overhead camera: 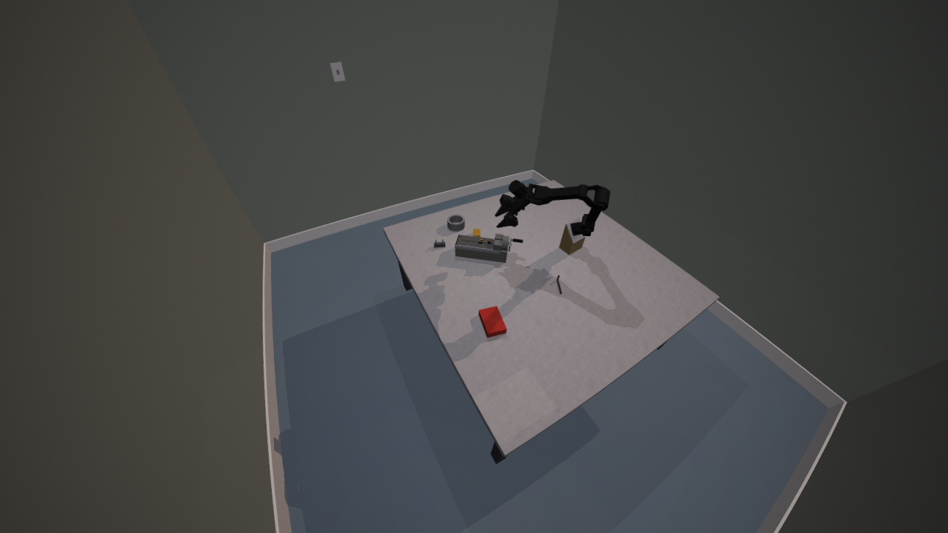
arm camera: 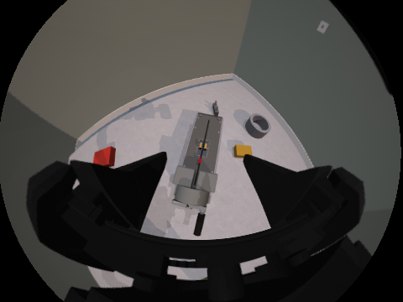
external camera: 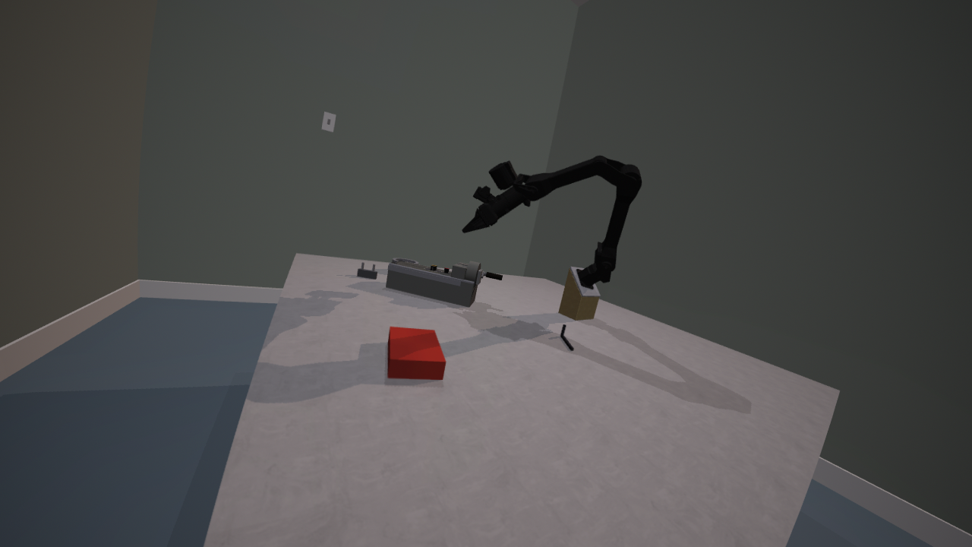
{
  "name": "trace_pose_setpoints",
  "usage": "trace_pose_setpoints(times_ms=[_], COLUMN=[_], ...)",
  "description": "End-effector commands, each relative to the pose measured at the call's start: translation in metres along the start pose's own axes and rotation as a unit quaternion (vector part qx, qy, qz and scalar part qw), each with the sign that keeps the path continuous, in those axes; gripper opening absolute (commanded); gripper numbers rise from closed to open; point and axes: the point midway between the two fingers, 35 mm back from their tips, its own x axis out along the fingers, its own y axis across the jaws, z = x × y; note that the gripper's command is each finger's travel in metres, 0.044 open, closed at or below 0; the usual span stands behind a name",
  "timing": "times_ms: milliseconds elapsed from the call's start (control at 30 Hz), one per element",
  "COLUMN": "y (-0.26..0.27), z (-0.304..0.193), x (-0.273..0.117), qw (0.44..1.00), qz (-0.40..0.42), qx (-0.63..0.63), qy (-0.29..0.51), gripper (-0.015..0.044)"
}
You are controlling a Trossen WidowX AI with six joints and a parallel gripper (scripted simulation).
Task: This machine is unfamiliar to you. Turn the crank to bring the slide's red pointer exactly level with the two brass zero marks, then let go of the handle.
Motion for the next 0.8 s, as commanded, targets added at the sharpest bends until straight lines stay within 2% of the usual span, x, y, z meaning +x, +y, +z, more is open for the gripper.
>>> trace_pose_setpoints(times_ms=[0, 467, 633, 767], y=[0.002, 0.005, 0.005, 0.004], z=[-0.015, -0.076, -0.079, -0.091], x=[-0.013, -0.061, -0.062, -0.048], qw=[1.000, 0.995, 0.995, 0.995], qz=[-0.017, -0.074, -0.077, -0.077], qx=[0.016, 0.062, 0.064, 0.064], qy=[0.002, 0.000, 0.000, 0.000], gripper=[0.0440, 0.0440, 0.0440, 0.0440])
